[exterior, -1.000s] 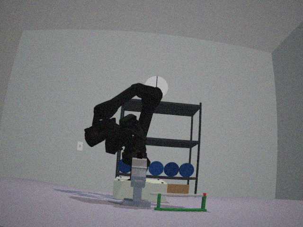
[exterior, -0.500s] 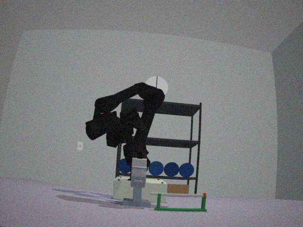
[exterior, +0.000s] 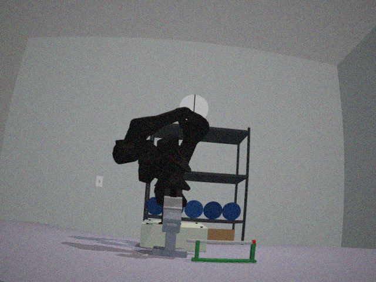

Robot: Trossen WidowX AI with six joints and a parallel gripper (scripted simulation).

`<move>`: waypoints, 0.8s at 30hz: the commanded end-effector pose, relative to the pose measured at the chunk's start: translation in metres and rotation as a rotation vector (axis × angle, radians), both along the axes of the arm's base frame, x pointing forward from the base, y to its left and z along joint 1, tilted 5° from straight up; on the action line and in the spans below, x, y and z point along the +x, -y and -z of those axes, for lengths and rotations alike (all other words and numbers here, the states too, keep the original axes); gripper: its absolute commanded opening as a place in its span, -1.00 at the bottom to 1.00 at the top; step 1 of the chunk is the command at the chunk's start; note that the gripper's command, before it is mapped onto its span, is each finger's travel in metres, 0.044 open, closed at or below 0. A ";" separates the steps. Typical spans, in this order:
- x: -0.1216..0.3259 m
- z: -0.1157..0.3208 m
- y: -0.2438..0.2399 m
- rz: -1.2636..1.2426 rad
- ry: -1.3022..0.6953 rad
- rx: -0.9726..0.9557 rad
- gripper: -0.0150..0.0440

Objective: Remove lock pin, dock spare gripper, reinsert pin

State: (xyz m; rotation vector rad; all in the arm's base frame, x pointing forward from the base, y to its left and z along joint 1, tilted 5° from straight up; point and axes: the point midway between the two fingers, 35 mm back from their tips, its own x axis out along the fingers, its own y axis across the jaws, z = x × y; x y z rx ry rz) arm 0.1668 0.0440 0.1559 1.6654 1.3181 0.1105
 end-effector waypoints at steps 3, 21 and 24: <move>-0.005 0.003 -0.037 0.015 0.000 -0.033 0.12; -0.014 -0.014 -0.070 0.021 0.043 0.072 0.12; -0.012 -0.015 -0.069 0.013 0.053 0.054 0.12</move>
